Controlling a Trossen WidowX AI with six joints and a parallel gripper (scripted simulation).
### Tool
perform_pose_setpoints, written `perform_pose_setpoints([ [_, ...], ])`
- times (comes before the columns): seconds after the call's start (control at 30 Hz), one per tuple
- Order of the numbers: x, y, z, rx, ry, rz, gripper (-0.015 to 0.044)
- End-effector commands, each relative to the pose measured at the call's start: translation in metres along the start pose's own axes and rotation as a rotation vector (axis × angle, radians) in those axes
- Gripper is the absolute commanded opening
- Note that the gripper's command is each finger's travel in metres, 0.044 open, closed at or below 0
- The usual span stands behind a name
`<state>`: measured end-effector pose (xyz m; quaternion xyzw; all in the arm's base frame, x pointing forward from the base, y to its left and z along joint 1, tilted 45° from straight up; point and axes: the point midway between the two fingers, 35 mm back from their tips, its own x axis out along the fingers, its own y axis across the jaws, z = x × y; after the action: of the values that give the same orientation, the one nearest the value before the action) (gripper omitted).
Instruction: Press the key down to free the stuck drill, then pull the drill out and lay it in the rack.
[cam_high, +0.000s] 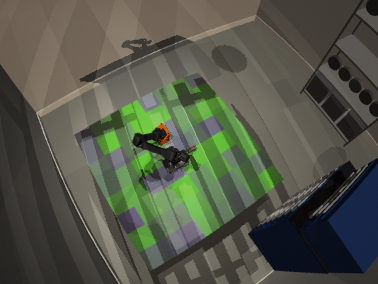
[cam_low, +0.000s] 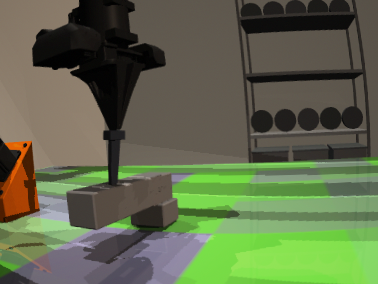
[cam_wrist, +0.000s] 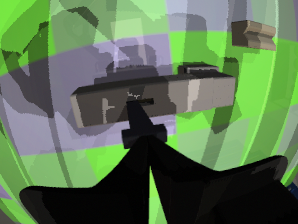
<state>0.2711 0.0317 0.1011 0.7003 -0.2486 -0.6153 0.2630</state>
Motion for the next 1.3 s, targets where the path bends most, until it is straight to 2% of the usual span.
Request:
perform_pose_setpoints([
  [0.0, 0.02, 0.004, 0.008, -0.008, -0.058, 0.03, 0.0],
  [1.27, 0.03, 0.007, 0.008, -0.007, -0.057, 0.03, 0.0],
])
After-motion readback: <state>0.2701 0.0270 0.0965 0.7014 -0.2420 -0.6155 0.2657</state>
